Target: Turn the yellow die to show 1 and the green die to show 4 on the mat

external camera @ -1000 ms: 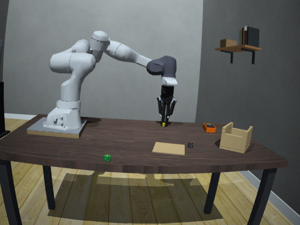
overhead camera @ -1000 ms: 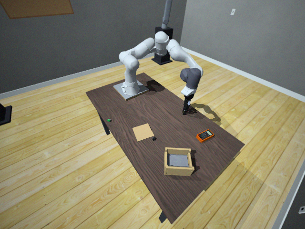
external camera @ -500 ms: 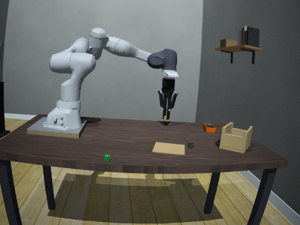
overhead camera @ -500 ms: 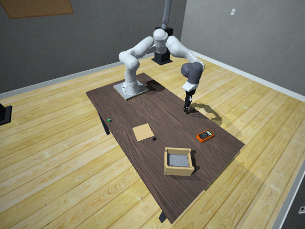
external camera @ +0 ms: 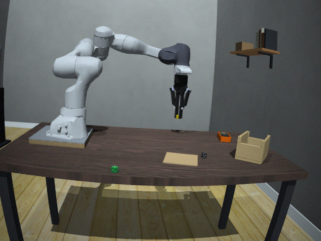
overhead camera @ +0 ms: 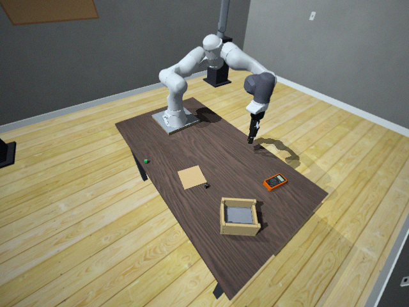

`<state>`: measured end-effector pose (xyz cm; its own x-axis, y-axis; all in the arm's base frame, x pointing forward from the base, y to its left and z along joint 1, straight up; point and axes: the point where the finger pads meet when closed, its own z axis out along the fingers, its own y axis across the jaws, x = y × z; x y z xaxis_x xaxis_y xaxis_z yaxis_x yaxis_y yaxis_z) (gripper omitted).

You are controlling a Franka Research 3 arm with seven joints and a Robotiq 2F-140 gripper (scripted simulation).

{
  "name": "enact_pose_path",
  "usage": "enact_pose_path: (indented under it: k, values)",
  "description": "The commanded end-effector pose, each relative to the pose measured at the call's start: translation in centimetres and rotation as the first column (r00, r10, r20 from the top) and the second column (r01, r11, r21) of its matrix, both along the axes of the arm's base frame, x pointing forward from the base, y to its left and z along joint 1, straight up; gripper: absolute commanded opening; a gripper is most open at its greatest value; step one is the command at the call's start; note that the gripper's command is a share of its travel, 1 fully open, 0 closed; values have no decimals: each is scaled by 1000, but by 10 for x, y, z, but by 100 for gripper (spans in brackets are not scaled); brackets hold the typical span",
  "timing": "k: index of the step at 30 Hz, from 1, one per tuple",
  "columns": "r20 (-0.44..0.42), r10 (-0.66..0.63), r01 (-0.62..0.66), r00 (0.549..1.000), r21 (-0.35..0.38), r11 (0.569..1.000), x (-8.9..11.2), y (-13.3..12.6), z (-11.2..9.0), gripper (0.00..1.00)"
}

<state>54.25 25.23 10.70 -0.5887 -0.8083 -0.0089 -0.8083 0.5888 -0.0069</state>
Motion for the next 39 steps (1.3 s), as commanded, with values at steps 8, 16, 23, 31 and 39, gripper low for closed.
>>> enact_pose_path:
  k: [8,16,23,31,39]
  values:
    - [1,18,-18,1000,-8,1000,9,-47,9,18]
    - [13,86,-85,996,-23,996,20,-162,20,18]
    - [13,104,-103,995,-25,994,19,-191,22,18]
    - [8,162,-162,987,-28,986,4,-277,22,18]
    - [-1,220,-220,976,-22,975,-22,-350,17,18]
